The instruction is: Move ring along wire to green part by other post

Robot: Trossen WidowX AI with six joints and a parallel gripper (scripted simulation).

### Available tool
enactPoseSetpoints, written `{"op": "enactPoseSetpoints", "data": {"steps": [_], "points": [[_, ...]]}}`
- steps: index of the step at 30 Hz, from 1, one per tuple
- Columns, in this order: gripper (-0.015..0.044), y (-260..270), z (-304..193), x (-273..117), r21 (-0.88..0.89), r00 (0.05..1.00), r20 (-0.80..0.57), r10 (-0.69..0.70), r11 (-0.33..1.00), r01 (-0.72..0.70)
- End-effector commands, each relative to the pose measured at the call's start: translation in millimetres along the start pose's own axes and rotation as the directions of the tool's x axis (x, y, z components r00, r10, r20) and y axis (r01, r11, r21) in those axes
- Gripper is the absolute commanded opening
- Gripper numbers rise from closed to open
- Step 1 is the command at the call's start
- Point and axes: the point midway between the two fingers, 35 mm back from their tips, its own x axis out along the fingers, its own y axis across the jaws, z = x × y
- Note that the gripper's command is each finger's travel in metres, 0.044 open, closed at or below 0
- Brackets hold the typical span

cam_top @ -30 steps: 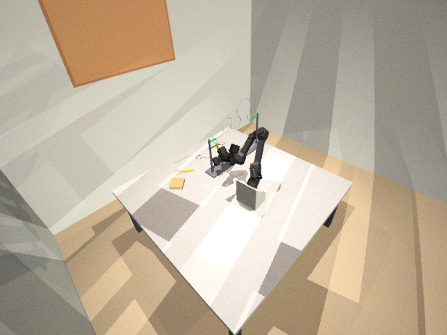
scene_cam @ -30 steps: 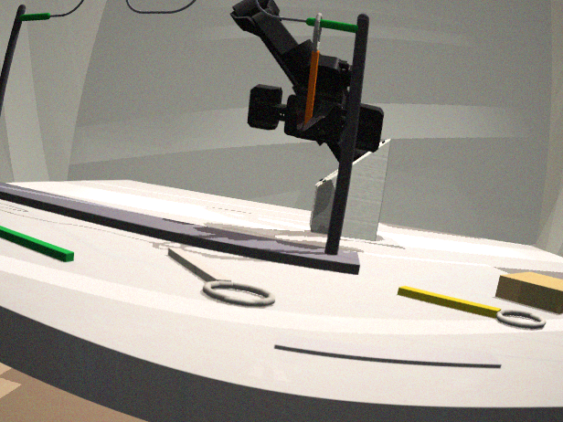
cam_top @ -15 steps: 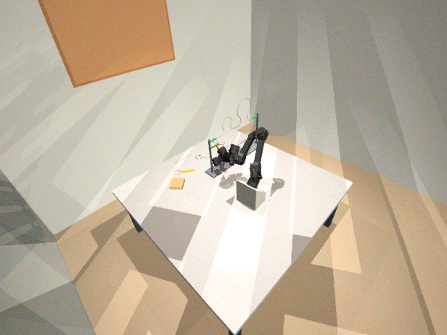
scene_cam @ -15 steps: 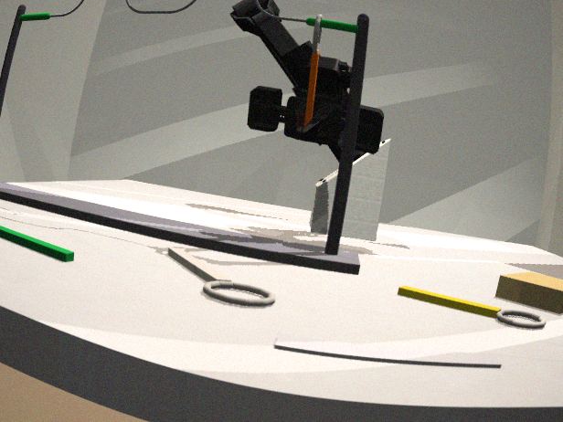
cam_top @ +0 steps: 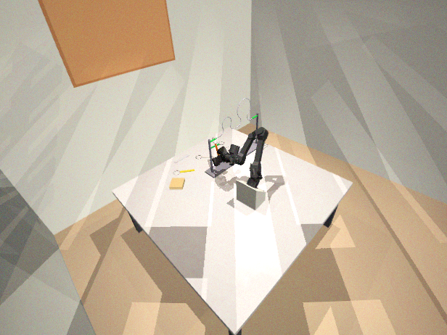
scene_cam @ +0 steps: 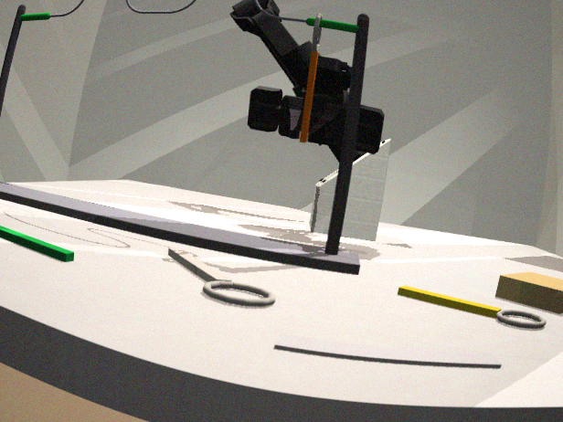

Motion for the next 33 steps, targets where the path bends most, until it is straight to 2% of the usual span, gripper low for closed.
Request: {"op": "enactPoseSetpoints", "data": {"steps": [1,14,33], "points": [[0.0160,0,0,-4,0.000,1.000,-0.001,-0.001,1.000,0.001],[0.0160,1,-1,-49,-0.004,1.000,-0.001,0.004,1.000,-0.004],[0.0160,1,-1,-50,-0.004,1.000,-0.001,0.004,1.000,-0.004]]}}
